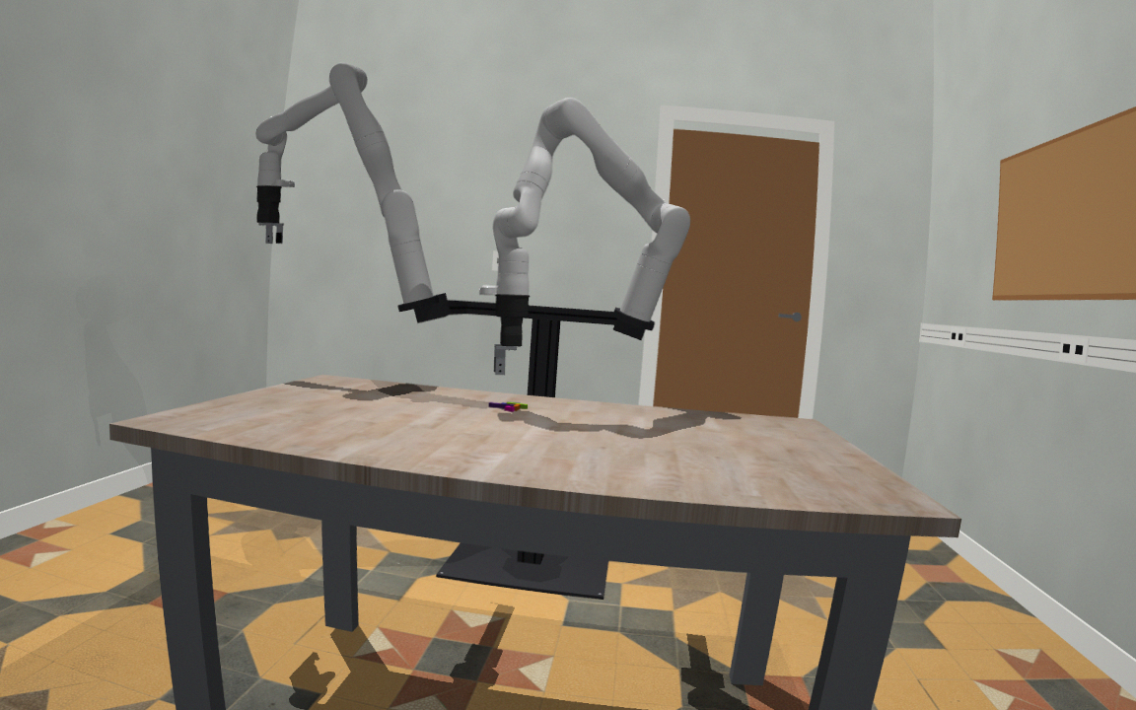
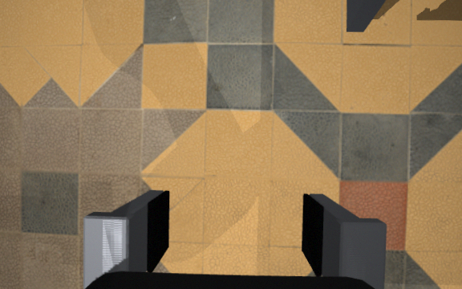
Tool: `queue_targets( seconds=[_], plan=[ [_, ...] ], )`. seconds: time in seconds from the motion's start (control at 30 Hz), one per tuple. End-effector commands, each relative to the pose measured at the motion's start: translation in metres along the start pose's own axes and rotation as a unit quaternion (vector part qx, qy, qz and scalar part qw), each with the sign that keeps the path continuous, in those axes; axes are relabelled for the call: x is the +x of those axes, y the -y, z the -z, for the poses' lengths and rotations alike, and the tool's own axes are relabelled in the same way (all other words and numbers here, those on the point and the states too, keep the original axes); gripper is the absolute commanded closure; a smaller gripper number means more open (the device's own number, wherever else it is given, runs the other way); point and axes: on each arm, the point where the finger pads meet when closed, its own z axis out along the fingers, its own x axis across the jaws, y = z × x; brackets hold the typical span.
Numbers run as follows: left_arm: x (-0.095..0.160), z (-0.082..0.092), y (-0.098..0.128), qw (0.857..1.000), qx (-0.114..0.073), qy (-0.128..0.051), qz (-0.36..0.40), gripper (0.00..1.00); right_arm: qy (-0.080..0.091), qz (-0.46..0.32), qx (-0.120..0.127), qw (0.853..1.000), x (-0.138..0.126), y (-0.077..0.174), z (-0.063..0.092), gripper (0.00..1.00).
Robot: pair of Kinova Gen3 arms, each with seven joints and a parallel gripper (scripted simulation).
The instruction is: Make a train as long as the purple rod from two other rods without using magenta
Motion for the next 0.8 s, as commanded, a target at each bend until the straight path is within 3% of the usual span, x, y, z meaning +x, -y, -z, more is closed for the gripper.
queue_targets(
  seconds=[0.0,0.4,0.77],
  plan=[
    [0.0012,-0.0022,0.0029,0.999,0.006,-0.002,-0.039,0.0,0.0,0.0,-0.001,1.0,-0.0001,-0.0004,0.0006,0.0],
    [0.0049,-0.0079,0.0083,0.993,0.018,-0.003,-0.12,0.0,0.0,0.0,-0.001,1.0,-0.0001,-0.0004,0.0006,0.0],
    [0.006,-0.0093,0.0099,0.99,0.021,-0.003,-0.142,0.0,0.0,0.0,-0.001,1.0,-0.0001,-0.0004,0.0006,0.0]
  ],
)
